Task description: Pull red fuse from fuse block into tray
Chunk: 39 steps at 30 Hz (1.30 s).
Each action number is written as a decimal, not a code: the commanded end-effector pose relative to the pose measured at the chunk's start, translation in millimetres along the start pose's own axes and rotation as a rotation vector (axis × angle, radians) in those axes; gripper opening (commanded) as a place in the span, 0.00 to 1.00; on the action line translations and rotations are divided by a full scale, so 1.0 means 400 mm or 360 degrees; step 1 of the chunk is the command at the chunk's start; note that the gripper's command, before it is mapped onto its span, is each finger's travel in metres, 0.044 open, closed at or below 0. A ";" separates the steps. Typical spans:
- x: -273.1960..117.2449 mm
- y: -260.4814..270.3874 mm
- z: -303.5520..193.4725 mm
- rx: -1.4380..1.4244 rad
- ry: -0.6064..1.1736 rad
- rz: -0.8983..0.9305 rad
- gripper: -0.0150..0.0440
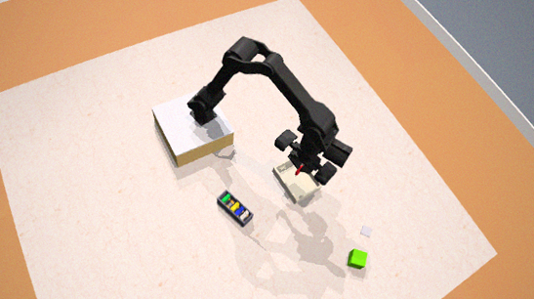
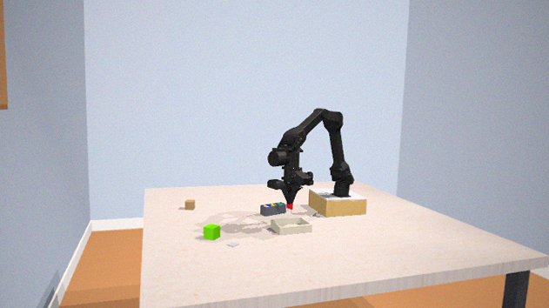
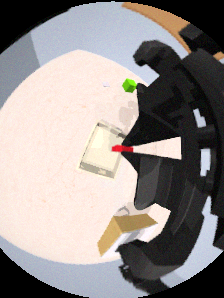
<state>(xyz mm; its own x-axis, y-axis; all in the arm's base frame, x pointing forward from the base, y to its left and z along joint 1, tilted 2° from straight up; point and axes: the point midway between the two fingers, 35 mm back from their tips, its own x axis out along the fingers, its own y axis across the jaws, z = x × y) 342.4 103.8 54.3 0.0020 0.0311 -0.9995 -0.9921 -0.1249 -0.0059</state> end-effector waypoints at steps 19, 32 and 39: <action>0.066 -0.002 0.029 0.0013 -0.0007 0.0010 0.25; 0.104 0.000 0.029 0.0013 -0.0007 0.0010 0.25; 0.095 -0.003 0.028 0.0005 -0.0003 0.0001 0.57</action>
<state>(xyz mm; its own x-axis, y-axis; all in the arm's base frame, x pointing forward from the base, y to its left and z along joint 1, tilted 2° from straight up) 342.2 116.3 16.0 0.0001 0.0325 -0.9995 -0.9925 -0.1218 -0.0041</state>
